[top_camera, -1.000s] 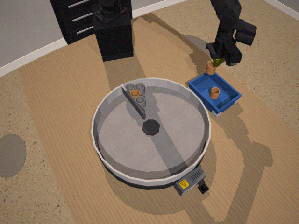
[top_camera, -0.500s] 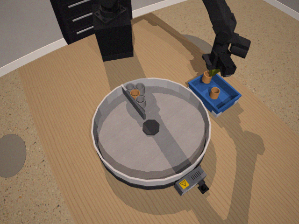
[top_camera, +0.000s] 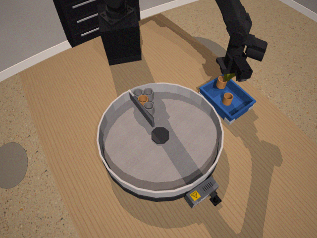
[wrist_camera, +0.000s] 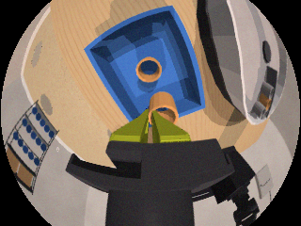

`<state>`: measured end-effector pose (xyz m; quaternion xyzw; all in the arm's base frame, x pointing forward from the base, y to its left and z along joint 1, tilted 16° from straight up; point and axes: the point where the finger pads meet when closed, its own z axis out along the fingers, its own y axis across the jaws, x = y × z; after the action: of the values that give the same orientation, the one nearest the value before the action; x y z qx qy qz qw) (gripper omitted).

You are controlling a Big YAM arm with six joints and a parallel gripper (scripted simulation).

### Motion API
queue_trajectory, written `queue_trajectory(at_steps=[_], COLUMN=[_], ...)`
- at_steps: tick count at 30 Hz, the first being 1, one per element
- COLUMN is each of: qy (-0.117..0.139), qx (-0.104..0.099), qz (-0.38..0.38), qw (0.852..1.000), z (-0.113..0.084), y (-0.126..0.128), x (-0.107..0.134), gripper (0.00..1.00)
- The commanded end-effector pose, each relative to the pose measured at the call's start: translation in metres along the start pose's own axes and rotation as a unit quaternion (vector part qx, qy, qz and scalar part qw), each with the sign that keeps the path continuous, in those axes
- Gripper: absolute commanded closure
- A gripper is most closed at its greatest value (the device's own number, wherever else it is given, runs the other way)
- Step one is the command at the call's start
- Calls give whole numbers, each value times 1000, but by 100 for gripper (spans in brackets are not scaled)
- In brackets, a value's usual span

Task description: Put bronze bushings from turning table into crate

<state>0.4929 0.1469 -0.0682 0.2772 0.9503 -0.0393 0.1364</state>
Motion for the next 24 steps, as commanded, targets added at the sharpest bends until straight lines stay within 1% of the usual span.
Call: queue_trajectory(at_steps=[1, 24], qy=[-15, -14], qx=[-20, -19], qz=[-7, -7], qw=[1000, 1000], z=[-14, -13], y=[17, 14], x=[-10, -9], gripper=[100, 100])
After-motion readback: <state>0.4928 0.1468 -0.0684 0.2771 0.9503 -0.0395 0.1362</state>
